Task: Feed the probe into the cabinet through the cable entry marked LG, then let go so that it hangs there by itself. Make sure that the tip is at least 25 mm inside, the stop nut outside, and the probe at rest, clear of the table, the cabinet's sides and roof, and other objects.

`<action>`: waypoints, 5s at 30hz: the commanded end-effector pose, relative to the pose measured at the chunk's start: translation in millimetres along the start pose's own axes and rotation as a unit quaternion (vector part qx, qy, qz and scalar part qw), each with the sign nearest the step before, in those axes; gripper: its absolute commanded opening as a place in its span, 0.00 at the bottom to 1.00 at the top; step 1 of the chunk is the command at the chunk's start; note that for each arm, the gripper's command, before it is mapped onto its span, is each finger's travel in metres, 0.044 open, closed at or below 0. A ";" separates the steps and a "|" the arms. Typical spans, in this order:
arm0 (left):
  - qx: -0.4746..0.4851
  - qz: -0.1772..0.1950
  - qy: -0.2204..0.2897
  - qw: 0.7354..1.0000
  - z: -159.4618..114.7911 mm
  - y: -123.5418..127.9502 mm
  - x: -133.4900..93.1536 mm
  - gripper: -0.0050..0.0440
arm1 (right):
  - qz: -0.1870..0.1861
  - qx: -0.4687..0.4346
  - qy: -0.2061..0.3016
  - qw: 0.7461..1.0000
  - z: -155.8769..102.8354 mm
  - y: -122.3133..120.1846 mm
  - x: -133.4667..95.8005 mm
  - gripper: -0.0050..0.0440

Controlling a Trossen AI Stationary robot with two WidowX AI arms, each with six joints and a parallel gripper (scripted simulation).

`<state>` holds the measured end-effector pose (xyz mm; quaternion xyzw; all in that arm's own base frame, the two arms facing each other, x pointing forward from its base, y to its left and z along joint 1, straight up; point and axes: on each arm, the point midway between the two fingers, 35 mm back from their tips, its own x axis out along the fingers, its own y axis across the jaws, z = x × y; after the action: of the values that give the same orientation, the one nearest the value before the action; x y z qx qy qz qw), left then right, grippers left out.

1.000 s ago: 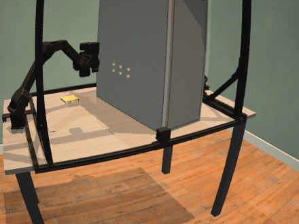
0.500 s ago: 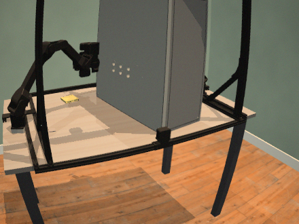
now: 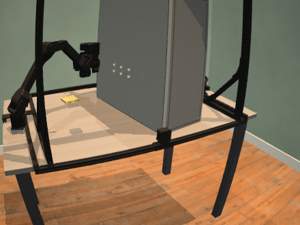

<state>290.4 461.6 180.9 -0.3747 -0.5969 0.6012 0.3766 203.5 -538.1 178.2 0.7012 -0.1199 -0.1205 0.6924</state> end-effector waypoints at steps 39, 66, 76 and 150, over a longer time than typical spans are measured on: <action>-0.003 0.000 -0.002 1.000 0.4 0.0 -0.1 0.10 | 0.002 -0.006 0.002 1.000 1.4 1.5 11.8 0.21; -0.003 0.000 -0.002 1.000 0.4 0.0 -0.1 1.00 | 0.002 -0.006 0.002 1.000 1.4 1.5 11.8 0.10; -0.003 0.000 -0.002 1.000 0.0 0.0 -3.6 1.00 | 0.002 -0.006 0.002 1.000 1.4 1.5 11.8 0.10; 0.064 -0.012 0.038 0.997 12.0 -56.4 -48.4 1.00 | 0.002 -0.006 0.002 1.000 1.4 1.5 11.8 0.10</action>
<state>307.6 411.0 227.9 -0.3684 -0.5528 0.6161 0.4232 214.1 -542.9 179.0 0.7000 -0.1184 -0.1183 0.6942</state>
